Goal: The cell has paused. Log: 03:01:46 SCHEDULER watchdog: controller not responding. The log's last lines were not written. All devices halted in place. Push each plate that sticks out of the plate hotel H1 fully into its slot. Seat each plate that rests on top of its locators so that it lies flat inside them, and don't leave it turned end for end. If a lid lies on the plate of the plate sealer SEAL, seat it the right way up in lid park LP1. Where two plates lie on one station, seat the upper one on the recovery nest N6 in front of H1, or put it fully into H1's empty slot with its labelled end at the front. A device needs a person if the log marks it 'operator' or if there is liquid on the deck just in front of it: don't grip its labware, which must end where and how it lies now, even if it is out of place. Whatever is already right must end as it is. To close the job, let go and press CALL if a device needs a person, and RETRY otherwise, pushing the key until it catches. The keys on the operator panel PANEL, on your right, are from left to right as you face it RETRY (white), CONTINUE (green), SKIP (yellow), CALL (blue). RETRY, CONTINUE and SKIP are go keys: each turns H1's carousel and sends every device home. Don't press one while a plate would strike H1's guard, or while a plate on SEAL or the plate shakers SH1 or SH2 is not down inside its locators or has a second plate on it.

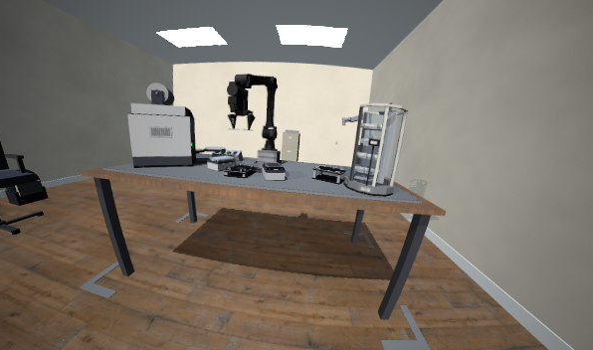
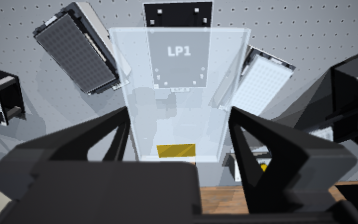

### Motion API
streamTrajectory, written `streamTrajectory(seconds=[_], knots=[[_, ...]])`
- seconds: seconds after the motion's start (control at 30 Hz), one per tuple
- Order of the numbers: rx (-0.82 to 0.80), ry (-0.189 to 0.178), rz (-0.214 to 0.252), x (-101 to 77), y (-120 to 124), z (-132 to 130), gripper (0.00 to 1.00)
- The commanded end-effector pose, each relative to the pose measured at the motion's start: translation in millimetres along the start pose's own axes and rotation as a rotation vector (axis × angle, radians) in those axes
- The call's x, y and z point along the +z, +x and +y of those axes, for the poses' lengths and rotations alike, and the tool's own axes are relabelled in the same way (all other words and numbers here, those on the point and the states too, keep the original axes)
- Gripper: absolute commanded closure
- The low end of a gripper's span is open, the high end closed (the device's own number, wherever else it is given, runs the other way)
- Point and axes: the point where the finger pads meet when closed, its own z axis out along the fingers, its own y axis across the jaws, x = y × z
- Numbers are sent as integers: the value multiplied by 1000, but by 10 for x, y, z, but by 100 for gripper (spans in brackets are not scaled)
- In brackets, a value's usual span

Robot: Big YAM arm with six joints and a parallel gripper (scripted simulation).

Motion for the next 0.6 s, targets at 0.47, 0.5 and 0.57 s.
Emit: streamTrajectory(seconds=[0.47, 0.5, 0.57], knots=[[-35, -1, 10, 154, -27, -13, 16], [-35, -1, 10, 164, -26, -14, 16], [-34, -1, 10, 184, -23, -16, 16]])
